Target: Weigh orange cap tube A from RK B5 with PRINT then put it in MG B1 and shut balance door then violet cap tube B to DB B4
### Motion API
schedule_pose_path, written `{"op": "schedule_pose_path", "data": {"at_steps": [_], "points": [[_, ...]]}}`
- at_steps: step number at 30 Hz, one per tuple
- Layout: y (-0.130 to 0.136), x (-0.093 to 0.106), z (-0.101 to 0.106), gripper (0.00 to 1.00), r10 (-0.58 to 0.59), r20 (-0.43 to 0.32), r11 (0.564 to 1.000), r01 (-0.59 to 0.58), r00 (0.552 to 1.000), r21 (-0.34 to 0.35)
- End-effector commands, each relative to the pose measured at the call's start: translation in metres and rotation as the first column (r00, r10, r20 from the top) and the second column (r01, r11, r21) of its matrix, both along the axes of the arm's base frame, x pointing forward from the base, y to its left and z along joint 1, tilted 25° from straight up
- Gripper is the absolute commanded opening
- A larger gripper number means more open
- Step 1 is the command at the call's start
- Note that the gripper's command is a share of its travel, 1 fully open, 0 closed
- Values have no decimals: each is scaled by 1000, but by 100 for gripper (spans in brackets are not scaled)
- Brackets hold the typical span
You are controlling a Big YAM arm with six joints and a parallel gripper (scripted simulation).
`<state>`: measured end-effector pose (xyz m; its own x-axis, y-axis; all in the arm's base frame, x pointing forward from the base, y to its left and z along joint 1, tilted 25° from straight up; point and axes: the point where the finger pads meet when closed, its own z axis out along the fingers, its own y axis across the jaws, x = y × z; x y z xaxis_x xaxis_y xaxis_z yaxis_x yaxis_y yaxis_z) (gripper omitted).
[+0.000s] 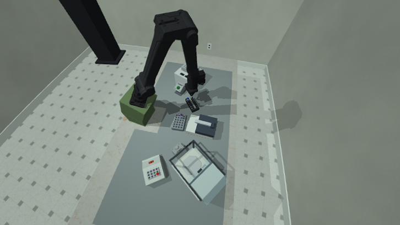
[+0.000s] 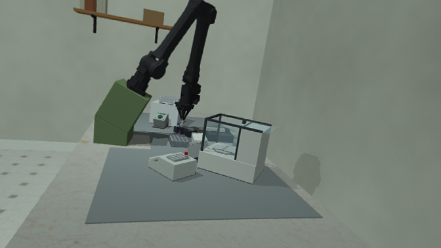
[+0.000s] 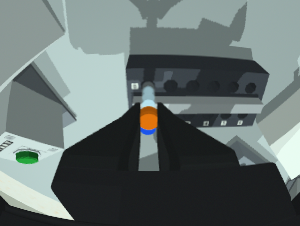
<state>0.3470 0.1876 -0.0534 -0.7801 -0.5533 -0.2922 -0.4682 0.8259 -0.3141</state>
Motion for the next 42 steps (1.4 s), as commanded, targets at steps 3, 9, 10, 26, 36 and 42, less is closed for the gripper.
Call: {"op": "schedule_pose_path", "data": {"at_steps": [3,9,10,26,36,42], "points": [[13,3,1,9,12,8,1000,-12,1000,10],[6,4,3,9,3,11,1000,-3,1000,9],[6,4,3,9,3,11,1000,-3,1000,9],[6,4,3,9,3,11,1000,-3,1000,9],[6,4,3,9,3,11,1000,-3,1000,9],[13,4,-1,9,14,12,1000,-14,1000,12]]}}
